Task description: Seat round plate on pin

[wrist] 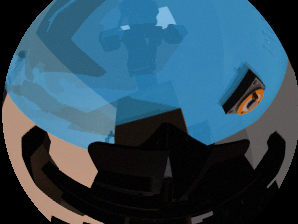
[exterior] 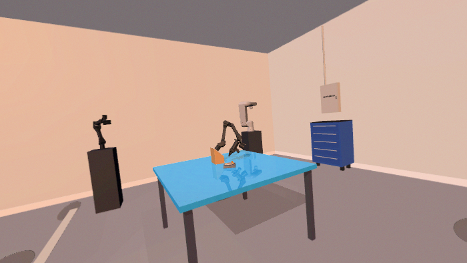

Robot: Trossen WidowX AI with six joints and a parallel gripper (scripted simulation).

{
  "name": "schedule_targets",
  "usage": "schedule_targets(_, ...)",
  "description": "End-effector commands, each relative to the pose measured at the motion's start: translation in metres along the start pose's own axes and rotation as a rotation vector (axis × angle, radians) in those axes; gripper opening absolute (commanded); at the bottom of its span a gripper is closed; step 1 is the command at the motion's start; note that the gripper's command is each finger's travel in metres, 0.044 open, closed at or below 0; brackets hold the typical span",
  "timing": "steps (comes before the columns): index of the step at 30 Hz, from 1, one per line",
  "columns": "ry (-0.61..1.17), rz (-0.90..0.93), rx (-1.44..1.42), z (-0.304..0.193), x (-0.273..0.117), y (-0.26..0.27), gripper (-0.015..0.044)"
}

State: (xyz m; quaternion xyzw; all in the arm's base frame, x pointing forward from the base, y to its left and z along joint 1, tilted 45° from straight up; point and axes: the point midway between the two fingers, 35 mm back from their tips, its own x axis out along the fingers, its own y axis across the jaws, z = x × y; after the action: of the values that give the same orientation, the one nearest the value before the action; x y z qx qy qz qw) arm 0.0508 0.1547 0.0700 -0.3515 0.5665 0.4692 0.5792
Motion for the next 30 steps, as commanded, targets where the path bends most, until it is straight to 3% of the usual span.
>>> schedule_targets(1, 0.003, 0.065, 0.151, 0.005, 0.002, -0.019, 0.0)
schedule_targets(14, -0.115, 0.222, 0.554, 0.013, 0.007, -0.085, 0.0)
schedule_targets(30, -0.469, 0.465, 1.034, -0.014, 0.002, -0.191, 0.0)
